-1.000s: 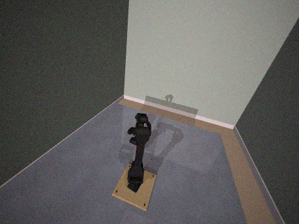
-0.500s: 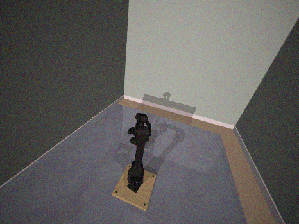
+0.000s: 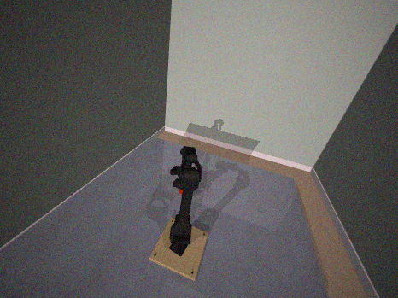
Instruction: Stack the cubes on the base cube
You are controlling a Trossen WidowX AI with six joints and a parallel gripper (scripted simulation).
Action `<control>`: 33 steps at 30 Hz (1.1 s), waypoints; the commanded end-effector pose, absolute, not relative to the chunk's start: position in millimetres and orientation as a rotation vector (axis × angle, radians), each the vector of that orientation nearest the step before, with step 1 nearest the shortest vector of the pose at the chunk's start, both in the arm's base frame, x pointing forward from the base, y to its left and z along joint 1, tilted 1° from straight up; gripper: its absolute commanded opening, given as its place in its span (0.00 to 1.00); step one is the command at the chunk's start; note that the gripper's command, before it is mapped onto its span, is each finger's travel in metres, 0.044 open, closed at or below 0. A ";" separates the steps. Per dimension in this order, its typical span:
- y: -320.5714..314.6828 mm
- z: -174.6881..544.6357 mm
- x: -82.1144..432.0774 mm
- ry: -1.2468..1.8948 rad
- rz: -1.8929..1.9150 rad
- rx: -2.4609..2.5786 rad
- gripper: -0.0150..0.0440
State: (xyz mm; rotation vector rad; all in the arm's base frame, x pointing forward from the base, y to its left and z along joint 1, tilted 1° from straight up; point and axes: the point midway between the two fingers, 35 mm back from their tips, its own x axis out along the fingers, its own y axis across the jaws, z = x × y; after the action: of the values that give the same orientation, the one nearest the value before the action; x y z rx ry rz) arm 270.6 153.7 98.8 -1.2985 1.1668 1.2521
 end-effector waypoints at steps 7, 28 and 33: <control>154.1 117.7 270.5 1.162 1.248 -1.297 0.60; 154.6 146.1 270.0 1.160 1.251 -1.301 0.93; 162.4 145.5 266.0 1.160 1.253 -1.300 0.93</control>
State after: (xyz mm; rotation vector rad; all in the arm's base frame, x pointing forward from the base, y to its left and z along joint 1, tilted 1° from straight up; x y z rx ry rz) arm 269.6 156.1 146.0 -1.3001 1.1583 1.2517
